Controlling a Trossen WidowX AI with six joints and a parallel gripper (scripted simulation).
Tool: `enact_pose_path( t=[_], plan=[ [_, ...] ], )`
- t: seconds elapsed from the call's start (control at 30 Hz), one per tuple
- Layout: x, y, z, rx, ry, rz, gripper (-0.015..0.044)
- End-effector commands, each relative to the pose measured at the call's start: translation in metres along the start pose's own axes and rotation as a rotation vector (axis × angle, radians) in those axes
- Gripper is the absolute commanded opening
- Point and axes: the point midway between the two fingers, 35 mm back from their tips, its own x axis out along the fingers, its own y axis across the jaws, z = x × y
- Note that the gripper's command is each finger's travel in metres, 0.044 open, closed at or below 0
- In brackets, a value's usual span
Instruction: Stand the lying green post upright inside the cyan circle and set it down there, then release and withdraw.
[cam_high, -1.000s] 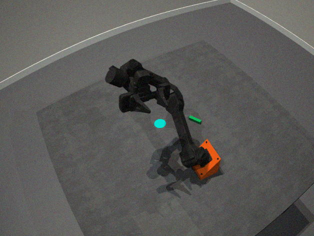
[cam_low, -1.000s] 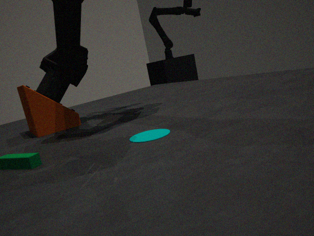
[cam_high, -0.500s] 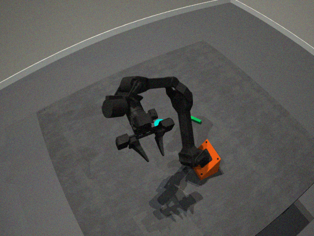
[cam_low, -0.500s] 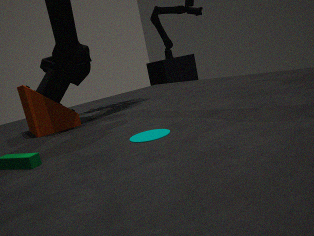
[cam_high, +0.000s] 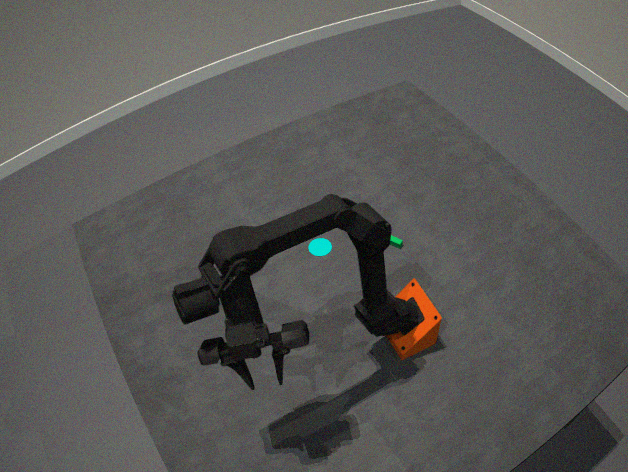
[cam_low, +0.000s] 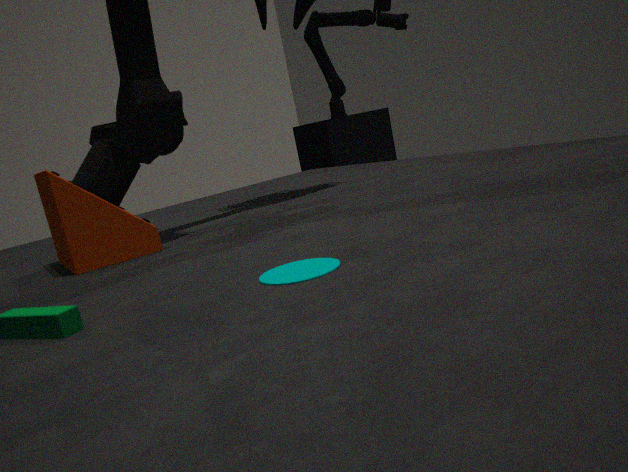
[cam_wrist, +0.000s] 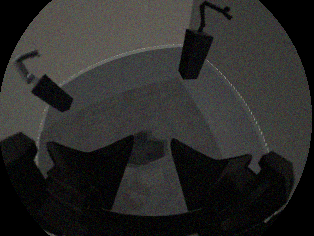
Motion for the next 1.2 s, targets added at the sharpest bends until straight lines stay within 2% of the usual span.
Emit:
enact_pose_path(
  t=[0.0,0.3,0.6,0.87,1.17],
  plan=[
    [0.019,-0.029,-0.028,0.101,0.103,-0.026,0.0233],
    [0.034,-0.084,-0.12,0.371,0.319,-0.097,0.0233],
    [0.011,-0.107,-0.231,0.674,0.479,-0.171,0.0233],
    [-0.034,-0.09,-0.329,0.963,0.566,-0.245,0.0233],
    [-0.096,-0.026,-0.42,1.296,0.595,-0.347,0.0233]
  ],
)
